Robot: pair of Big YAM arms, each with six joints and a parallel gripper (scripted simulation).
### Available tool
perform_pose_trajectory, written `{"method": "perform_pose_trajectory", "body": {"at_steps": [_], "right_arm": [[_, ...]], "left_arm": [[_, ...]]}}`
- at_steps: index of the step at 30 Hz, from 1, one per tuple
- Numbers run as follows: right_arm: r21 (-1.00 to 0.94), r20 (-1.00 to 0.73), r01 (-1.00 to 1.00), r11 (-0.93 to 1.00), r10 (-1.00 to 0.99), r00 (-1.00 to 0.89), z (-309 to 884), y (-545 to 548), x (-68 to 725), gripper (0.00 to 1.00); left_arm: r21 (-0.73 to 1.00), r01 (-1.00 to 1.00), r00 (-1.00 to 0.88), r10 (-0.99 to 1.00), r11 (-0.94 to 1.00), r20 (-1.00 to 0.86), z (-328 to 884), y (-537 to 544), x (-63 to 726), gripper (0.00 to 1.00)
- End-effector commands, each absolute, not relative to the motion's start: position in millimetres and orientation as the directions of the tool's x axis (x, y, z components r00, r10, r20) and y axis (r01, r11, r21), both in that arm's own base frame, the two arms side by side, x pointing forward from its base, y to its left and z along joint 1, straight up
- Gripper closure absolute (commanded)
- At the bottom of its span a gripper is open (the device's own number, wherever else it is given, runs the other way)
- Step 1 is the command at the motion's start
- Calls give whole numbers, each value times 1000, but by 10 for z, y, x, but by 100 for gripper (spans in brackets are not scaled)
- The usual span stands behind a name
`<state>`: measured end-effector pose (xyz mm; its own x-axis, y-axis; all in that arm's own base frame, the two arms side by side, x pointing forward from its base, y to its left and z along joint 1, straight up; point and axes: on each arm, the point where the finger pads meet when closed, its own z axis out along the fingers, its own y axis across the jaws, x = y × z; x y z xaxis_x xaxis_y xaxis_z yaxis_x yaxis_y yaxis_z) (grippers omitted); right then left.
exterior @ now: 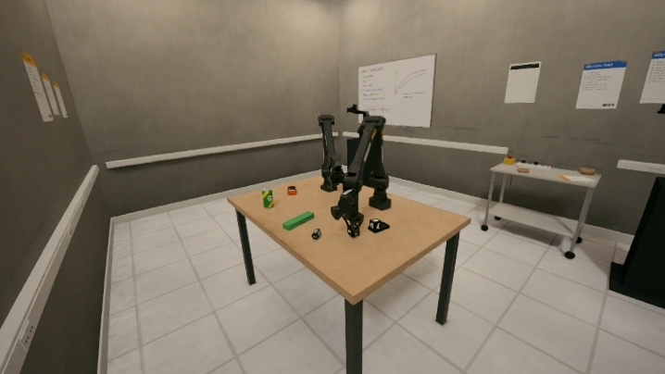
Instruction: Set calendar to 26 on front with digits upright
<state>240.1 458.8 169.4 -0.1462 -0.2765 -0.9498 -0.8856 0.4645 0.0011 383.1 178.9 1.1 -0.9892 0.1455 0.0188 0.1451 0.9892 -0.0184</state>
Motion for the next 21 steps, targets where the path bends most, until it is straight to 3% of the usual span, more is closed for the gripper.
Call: {"method": "perform_pose_trajectory", "body": {"at_steps": [1, 7, 21], "right_arm": [[-5, -969, -888, 461, -222, -110, 1965, 4798, 2501, 0], [0, -963, -887, 463, -239, -125, 1888, 4711, 2457, 0], [0, -963, -887, 463, -239, -125, 1888, 4711, 2457, 0]], "left_arm": [[11, 150, -989, 150, 989, -16, 58, 1861, 4127, 60], [15, 62, -998, 63, 998, -31, 122, 1912, 4124, 60], [-6, -498, -867, -498, 867, -20, 80, 1867, 4030, 60]]}}
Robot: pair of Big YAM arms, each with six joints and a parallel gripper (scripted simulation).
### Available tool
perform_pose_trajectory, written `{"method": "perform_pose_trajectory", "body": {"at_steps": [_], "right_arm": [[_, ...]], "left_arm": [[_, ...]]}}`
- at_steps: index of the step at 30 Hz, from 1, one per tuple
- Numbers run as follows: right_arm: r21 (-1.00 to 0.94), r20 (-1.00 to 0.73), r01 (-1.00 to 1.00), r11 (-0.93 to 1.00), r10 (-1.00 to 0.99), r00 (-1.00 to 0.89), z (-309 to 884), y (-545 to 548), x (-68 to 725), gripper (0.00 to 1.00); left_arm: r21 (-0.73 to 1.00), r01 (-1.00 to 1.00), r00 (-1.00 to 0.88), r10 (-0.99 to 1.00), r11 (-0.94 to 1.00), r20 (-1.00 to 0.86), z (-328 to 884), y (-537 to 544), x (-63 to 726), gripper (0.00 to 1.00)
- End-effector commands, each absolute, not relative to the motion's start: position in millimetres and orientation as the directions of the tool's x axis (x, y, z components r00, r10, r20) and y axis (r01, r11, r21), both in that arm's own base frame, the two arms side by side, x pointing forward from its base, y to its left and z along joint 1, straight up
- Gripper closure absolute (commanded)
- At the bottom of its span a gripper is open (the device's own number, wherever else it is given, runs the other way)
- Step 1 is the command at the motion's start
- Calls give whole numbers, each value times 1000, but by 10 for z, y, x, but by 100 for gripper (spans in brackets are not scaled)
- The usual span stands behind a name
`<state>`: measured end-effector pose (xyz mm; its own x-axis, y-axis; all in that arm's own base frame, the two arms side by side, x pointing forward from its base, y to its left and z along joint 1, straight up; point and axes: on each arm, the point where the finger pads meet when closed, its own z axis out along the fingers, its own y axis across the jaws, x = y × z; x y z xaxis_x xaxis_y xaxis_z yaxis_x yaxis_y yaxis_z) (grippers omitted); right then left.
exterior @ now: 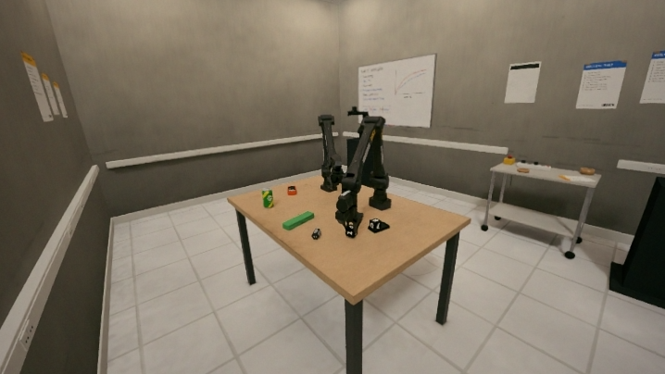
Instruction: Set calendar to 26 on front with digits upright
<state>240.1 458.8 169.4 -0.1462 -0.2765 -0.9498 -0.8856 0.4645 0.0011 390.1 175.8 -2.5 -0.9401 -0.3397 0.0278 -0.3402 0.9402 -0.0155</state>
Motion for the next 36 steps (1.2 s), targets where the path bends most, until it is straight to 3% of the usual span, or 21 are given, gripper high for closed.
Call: {"method": "perform_pose_trajectory", "body": {"at_steps": [1, 16, 18, 28, 36], "right_arm": [[0, -963, -887, 463, -239, -125, 1888, 4711, 2457, 0], [0, -963, -887, 463, -239, -125, 1888, 4711, 2457, 0], [0, -963, -887, 463, -239, -125, 1888, 4711, 2457, 0], [0, -963, -887, 463, -239, -125, 1888, 4711, 2457, 0], [0, -963, -887, 463, -239, -125, 1888, 4711, 2457, 0]], "left_arm": [[-6, -498, -867, -498, 867, -20, 80, 1867, 4030, 60], [-27, -919, -393, -919, 393, -23, 126, 1873, 4042, 60], [-27, -919, -393, -919, 393, -23, 126, 1873, 4042, 60], [-34, -999, 16, -1000, -16, -15, 127, 1878, 4039, 60], [-34, -998, 52, -999, -51, -14, 123, 1877, 4038, 60]]}}
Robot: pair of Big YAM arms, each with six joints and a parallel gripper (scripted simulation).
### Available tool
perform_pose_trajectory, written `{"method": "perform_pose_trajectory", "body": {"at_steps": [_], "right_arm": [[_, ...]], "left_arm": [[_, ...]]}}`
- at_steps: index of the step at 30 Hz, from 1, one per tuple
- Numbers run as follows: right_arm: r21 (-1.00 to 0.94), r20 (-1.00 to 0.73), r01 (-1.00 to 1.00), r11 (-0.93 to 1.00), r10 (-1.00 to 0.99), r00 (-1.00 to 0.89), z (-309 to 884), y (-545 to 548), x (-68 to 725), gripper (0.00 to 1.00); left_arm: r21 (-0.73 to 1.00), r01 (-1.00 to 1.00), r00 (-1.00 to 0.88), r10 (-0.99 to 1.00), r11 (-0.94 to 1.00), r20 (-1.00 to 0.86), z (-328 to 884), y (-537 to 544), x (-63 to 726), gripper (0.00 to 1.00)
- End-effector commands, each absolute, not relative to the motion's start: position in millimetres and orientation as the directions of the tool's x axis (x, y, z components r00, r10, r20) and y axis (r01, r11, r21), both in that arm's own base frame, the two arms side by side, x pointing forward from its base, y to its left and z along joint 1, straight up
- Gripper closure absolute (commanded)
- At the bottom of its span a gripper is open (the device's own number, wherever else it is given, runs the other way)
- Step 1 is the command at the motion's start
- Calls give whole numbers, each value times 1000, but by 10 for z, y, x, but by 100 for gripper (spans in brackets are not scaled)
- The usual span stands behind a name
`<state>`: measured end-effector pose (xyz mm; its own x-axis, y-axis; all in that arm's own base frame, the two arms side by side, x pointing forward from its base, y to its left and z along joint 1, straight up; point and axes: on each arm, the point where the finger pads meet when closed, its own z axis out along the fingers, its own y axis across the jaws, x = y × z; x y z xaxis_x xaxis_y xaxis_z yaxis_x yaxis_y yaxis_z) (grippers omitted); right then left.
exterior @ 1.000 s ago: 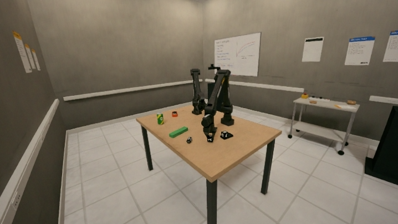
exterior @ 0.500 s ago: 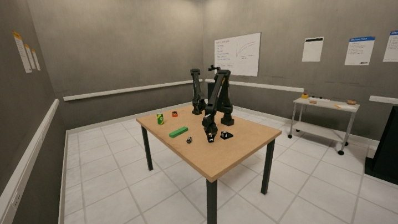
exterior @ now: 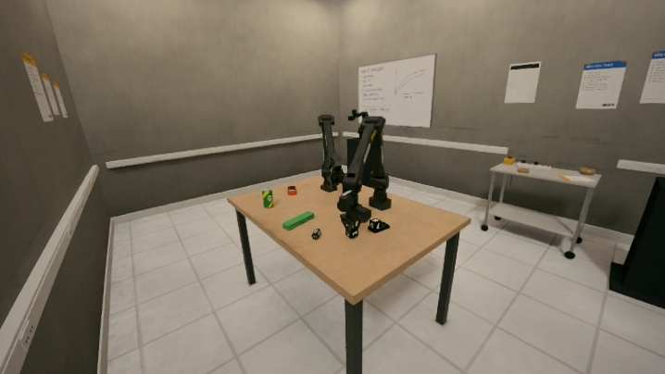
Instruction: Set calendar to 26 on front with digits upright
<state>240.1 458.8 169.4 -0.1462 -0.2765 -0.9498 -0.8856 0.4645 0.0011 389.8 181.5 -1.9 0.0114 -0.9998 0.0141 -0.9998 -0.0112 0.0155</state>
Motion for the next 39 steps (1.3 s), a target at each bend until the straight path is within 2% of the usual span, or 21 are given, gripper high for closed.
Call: {"method": "perform_pose_trajectory", "body": {"at_steps": [1, 24, 39], "right_arm": [[0, -963, -887, 463, -239, -125, 1888, 4711, 2457, 0], [0, -963, -887, 463, -239, -125, 1888, 4711, 2457, 0], [0, -963, -887, 463, -239, -125, 1888, 4711, 2457, 0]], "left_arm": [[-34, -998, 44, -999, -43, -14, 123, 1877, 4039, 60], [-23, -999, 45, -999, -45, -7, 17, 1931, 4195, 60], [-2, -999, 45, -999, -45, 2, -98, 1860, 3956, 60]]}}
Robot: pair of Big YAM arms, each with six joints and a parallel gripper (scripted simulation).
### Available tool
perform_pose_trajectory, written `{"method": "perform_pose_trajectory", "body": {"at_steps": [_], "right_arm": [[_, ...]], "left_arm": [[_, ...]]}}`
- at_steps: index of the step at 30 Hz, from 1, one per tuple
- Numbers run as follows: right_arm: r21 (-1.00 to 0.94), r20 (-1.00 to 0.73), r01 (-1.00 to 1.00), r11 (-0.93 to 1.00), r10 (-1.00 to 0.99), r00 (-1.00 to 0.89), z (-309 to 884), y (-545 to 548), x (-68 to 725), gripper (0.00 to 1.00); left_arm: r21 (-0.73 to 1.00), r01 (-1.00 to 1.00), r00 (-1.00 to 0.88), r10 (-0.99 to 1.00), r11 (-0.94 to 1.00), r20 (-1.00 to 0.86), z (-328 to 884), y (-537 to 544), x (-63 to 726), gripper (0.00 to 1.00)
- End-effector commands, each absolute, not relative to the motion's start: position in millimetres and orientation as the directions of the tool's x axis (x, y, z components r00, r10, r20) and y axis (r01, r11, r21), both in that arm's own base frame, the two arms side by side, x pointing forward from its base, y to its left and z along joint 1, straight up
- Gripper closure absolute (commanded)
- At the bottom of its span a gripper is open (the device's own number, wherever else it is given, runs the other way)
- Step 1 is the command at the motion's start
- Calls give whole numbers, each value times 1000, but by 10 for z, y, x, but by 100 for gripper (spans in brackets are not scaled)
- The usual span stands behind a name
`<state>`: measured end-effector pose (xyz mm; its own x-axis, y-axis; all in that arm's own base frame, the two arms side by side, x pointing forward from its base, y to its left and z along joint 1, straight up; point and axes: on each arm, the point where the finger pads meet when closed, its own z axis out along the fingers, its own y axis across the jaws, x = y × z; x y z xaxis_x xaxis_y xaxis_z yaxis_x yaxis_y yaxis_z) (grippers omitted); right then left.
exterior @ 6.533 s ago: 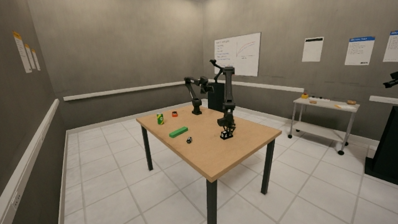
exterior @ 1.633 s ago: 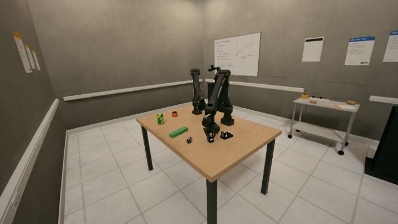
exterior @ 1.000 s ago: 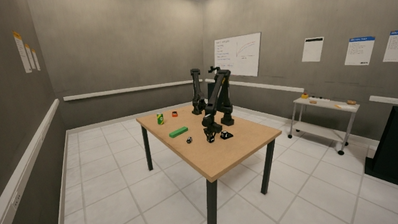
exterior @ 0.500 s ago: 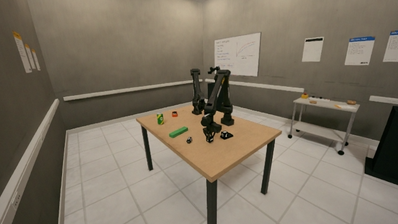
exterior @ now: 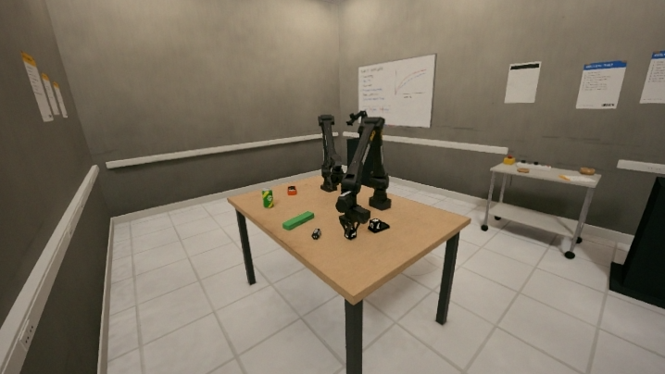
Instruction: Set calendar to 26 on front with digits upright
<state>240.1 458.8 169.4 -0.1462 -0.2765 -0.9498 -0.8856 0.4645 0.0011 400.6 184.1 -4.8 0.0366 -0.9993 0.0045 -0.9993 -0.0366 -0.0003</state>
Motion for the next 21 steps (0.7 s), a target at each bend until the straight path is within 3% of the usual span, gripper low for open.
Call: {"method": "perform_pose_trajectory", "body": {"at_steps": [1, 20, 21], "right_arm": [[0, -963, -887, 463, -239, -125, 1888, 4711, 2457, 0], [0, -963, -887, 463, -239, -125, 1888, 4711, 2457, 0], [0, -963, -887, 463, -239, -125, 1888, 4711, 2457, 0]], "left_arm": [[-21, -999, 45, -999, -45, -6, -37, 1905, 4051, 60], [-23, -999, 41, -999, -41, -7, -47, 1911, 4047, 60], [-23, -999, 41, -999, -41, -7, -47, 1911, 4047, 48]]}}
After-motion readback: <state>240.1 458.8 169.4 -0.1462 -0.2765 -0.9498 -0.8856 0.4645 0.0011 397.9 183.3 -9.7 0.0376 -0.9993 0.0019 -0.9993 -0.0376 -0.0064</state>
